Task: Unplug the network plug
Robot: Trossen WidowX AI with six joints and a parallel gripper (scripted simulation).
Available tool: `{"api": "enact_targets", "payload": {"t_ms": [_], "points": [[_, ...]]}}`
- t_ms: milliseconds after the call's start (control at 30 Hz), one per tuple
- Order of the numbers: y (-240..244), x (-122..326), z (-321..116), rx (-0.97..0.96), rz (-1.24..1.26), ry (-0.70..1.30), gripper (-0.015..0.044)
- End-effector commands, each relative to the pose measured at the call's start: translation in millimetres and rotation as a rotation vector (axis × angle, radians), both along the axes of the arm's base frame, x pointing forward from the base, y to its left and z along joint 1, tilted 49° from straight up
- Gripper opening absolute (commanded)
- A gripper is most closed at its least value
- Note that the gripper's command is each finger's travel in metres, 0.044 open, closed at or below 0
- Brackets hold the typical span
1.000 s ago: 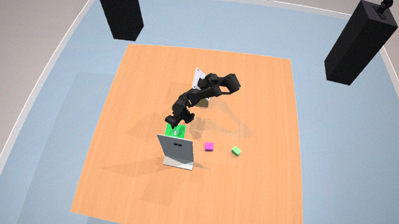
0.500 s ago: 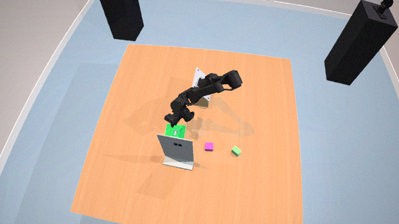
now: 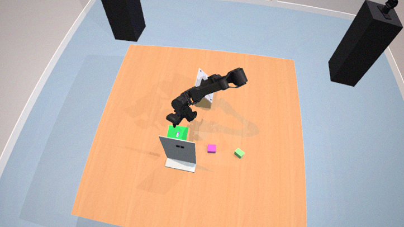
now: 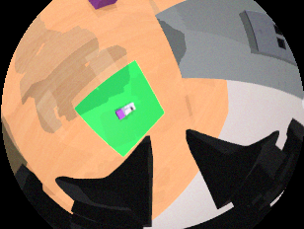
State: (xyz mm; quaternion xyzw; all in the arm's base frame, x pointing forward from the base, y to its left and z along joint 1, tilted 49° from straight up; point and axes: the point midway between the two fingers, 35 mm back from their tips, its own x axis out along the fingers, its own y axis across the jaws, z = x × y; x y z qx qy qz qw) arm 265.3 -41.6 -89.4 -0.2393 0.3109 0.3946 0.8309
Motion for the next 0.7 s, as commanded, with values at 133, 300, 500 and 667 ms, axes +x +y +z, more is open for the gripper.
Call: {"api": "enact_targets", "payload": {"t_ms": [133,300,500,667], "points": [[-7,0,8,0.002,0.004,-0.007,0.0156],[-11,-1,13,0.003,0.003,-0.008,0.0156],[-14,-2,15,0.002,-0.001,-0.002,0.0156],[-26,1,23,0.000,0.000,-0.002,0.0156]]}}
